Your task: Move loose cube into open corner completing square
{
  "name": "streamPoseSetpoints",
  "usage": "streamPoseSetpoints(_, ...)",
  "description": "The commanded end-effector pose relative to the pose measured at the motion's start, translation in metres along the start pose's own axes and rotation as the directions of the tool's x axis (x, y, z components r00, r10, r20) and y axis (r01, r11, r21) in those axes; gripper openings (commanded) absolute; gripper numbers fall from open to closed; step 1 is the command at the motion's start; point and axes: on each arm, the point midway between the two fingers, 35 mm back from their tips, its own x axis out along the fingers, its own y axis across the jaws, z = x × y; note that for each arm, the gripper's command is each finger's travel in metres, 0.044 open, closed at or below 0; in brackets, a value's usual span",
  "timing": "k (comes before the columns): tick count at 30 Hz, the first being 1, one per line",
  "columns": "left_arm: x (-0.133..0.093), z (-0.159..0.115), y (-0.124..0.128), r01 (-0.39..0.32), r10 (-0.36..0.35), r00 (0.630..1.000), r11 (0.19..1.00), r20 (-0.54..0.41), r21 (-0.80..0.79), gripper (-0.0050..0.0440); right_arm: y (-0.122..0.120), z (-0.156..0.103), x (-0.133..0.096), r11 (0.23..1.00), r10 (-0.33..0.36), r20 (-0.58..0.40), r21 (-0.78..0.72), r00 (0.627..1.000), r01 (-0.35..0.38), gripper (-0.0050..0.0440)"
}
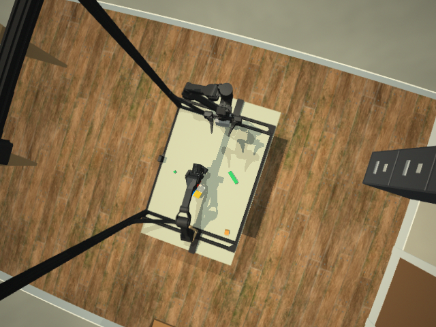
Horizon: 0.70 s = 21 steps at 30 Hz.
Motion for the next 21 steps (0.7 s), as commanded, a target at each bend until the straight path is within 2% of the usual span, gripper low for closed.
streamPoseSetpoints(1,0.000,0.000,0.000,0.002,-0.002,1.000,1.000,-0.001,-0.007,0.0400,0.003,0.000,-0.005,1.000,-0.009,0.006,0.006,1.000,0.009,0.0000)
streamPoseSetpoints(21,0.000,0.000,0.000,0.002,-0.002,1.000,1.000,-0.001,-0.007,0.0400,0.014,0.001,-0.005,1.000,-0.009,0.006,0.006,1.000,0.009,0.0000)
